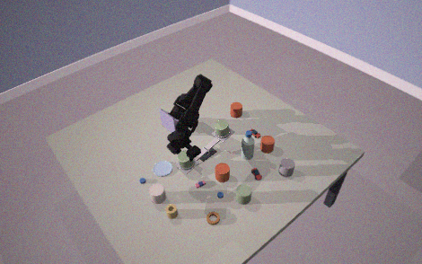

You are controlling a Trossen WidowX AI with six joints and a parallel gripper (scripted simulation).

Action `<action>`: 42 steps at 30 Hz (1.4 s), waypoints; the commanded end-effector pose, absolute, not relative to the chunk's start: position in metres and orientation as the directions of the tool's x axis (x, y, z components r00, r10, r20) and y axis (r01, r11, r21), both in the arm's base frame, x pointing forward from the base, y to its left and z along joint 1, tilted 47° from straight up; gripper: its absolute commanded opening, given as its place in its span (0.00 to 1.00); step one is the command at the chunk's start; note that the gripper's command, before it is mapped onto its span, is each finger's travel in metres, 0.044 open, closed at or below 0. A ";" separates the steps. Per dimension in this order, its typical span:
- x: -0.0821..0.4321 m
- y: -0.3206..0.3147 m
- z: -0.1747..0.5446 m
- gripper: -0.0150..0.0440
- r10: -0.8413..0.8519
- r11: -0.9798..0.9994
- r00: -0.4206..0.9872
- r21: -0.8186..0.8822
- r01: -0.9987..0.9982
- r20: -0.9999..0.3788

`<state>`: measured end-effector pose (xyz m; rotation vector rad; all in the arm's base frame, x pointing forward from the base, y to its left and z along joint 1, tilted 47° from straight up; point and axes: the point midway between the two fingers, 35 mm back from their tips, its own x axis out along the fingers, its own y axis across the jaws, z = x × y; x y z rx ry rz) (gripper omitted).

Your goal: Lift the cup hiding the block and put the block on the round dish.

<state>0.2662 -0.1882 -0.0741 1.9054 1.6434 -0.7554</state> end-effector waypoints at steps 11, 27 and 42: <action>0.269 -0.172 -0.090 1.00 0.709 -0.146 0.119 0.021 0.989 -0.695; 0.271 -0.157 -0.103 0.91 0.710 -0.145 0.120 0.022 0.989 -0.694; 0.271 -0.160 -0.101 0.51 0.710 -0.146 0.120 0.022 0.989 -0.694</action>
